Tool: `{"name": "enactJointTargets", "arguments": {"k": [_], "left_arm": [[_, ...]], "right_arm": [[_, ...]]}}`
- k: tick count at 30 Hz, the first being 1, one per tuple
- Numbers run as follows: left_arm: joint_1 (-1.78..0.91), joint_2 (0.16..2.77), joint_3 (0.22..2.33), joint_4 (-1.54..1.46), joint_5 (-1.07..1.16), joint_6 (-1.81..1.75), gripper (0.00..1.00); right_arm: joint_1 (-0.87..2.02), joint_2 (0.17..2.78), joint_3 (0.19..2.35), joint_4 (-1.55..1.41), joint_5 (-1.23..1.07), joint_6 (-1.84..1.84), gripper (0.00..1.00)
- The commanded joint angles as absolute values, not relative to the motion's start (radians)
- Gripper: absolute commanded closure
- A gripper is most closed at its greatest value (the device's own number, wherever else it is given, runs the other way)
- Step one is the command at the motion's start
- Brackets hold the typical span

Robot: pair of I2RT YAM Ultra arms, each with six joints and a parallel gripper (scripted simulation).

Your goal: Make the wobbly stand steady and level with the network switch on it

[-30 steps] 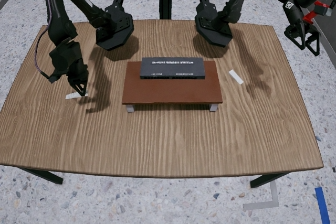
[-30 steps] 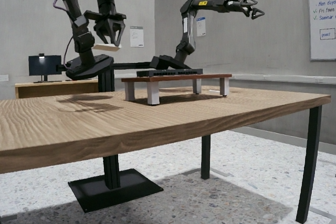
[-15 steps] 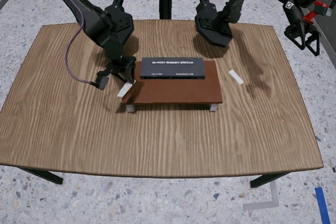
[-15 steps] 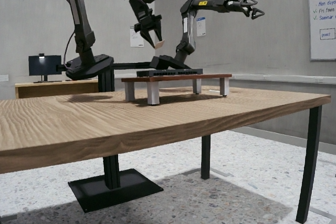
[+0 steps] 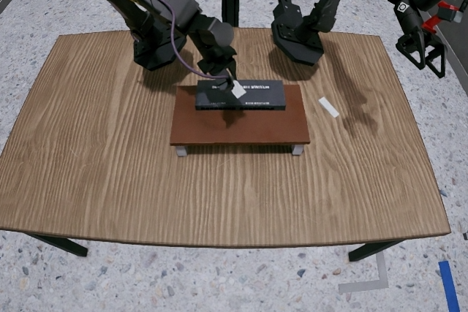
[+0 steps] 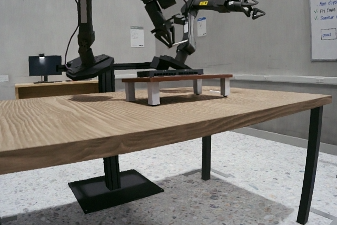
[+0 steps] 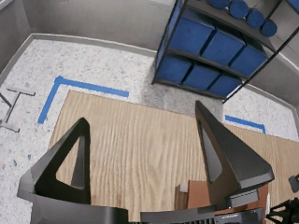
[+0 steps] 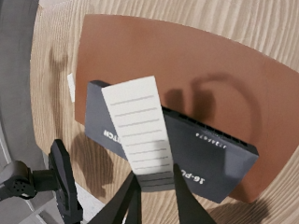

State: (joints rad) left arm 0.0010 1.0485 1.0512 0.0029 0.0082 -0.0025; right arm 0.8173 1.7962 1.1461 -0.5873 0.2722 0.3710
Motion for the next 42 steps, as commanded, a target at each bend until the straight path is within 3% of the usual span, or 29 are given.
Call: {"name": "enactJointTargets", "arguments": {"k": [1,16,17,25,26,33,34,42], "left_arm": [[-0.013,1.025,1.052,-0.011,0.011,0.004,0.0],[-0.013,1.025,1.052,-0.011,0.011,0.004,0.0],[-0.013,1.025,1.052,-0.011,0.011,0.004,0.0],[-0.013,1.025,1.052,-0.011,0.011,0.004,0.0],[-0.013,1.025,1.052,-0.011,0.011,0.004,0.0],[-0.013,1.025,1.052,-0.011,0.011,0.004,0.0],[-0.013,1.025,1.052,-0.011,0.011,0.004,0.0],[-0.013,1.025,1.052,-0.011,0.011,0.004,0.0]], "right_arm": [[0.861,1.813,1.208,-0.591,0.232,0.153,1.0],[1.228,1.965,1.203,-0.589,0.174,-0.204,1.0],[1.212,1.974,1.223,-0.578,0.164,-0.357,1.0],[1.499,2.081,1.206,-0.583,0.138,-0.51,1.0],[1.427,2.074,1.26,-0.578,0.15,-0.638,1.0],[1.614,2.141,1.214,-0.589,0.092,-0.746,1.0],[1.59,2.144,1.234,-0.59,0.091,-0.908,1.0],[1.804,2.242,1.225,-0.597,0.049,-1.143,1.0]]}}
